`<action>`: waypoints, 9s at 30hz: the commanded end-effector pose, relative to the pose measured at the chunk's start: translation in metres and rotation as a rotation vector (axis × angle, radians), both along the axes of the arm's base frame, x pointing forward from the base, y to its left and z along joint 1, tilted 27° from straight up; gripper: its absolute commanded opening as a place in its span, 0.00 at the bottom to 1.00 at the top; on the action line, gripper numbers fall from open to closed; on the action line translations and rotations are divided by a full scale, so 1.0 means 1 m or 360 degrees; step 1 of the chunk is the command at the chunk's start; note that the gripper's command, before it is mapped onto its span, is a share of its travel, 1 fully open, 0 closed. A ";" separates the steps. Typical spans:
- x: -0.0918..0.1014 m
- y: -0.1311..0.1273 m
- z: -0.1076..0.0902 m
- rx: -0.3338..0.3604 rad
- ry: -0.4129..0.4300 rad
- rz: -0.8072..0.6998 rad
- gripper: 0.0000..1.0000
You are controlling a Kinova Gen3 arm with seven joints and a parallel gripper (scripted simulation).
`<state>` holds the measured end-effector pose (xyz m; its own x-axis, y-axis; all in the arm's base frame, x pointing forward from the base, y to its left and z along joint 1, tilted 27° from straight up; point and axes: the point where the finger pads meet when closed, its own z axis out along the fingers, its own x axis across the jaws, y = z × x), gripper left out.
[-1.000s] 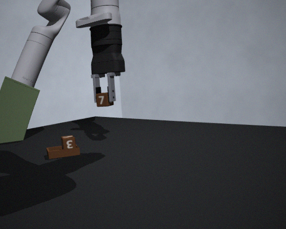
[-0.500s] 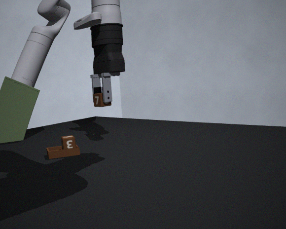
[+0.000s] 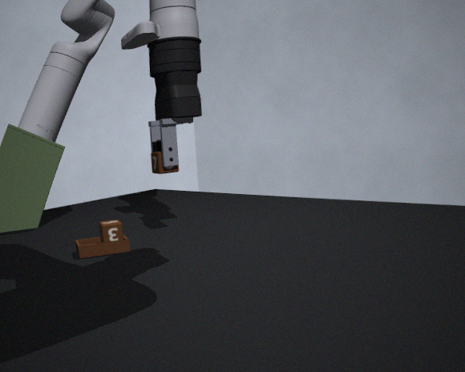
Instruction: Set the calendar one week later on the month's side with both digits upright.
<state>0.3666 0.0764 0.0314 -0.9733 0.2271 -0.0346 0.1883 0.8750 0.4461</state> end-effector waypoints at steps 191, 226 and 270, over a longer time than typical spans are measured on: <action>0.015 0.043 -0.087 0.0021 0.0074 -0.0154 0.57; 0.015 0.043 -0.087 0.0021 0.0074 -0.0154 0.57; 0.014 0.039 -0.080 0.0021 0.0074 -0.0154 0.87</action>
